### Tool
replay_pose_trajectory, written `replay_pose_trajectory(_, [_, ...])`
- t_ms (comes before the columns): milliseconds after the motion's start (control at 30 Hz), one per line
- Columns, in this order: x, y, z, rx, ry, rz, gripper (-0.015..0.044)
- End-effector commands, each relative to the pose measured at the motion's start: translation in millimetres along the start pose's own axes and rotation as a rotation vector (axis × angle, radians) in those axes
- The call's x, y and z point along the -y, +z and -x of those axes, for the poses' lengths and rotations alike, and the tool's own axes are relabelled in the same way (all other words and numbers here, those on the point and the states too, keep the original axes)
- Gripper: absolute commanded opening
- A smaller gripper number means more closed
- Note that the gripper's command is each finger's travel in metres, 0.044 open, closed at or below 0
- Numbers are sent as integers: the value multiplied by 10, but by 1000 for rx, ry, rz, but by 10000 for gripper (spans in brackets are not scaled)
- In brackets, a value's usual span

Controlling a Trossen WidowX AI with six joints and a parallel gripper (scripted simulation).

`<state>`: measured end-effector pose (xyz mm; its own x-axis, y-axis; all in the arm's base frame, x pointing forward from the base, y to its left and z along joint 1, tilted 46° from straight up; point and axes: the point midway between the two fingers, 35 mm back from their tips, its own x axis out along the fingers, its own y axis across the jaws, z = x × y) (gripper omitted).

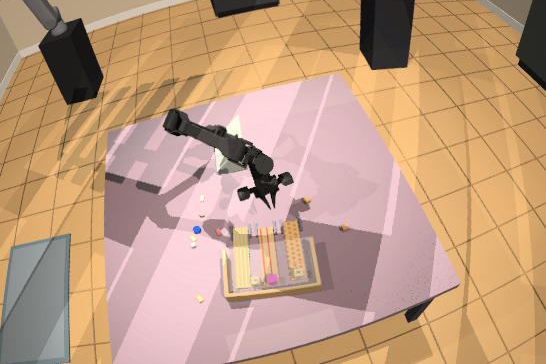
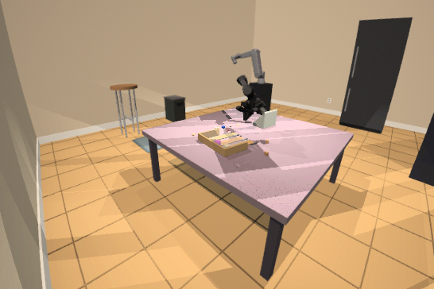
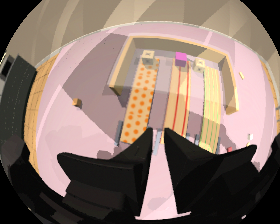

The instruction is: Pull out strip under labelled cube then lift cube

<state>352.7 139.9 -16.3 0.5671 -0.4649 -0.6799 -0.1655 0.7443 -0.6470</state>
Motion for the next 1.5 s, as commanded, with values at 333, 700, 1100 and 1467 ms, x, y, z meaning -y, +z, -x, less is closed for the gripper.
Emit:
replay_pose_trajectory(333, [-459, -117, -719, -495, -97, -139, 0])
replay_pose_trajectory(700, [-498, -165, -784, -554, -137, -168, 0])
replay_pose_trajectory(1100, [-486, -249, -934, -554, -136, -168, 0])
replay_pose_trajectory(1467, [-469, -353, -1085, -554, -137, -168, 0])
